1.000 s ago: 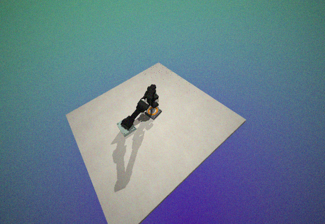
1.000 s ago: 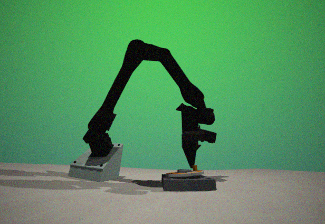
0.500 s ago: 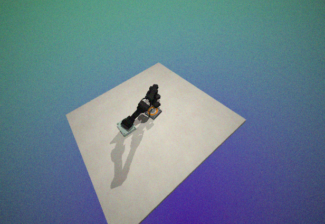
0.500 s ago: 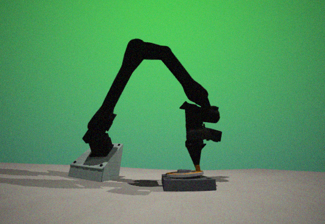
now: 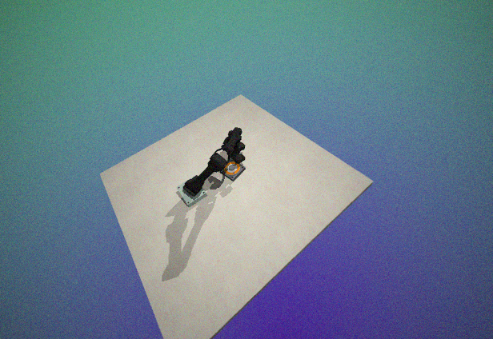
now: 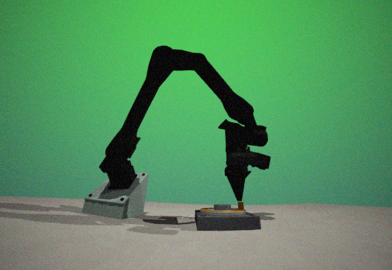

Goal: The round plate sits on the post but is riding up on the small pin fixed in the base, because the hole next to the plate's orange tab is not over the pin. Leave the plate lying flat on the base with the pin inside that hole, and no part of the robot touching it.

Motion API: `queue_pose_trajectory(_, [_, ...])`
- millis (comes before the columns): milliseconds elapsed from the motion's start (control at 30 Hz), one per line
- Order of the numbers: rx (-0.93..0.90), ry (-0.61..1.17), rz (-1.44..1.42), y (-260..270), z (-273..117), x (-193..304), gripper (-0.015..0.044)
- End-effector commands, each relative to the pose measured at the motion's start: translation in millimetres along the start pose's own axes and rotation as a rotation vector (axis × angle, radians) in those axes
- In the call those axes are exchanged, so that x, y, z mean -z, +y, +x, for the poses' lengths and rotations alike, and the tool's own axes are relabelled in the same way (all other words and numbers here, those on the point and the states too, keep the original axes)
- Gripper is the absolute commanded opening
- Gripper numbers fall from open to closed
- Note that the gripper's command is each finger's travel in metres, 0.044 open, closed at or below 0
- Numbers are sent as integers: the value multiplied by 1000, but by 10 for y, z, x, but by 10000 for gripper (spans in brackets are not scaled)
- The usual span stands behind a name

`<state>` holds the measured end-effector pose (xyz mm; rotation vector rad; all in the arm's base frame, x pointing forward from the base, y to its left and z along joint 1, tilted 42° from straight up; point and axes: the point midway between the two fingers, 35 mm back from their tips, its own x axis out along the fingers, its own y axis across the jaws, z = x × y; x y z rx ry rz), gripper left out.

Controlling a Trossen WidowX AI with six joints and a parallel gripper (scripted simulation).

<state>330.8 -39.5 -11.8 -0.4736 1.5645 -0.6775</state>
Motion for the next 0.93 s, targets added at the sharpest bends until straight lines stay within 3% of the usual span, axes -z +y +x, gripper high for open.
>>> queue_pose_trajectory(0, [-5,-16,8,8,-225,-24,0])
queue_pose_trajectory(133, [-5,-16,8,-4,-390,23,0])
queue_pose_trajectory(900, [3,-13,-3,7,-294,25,0])
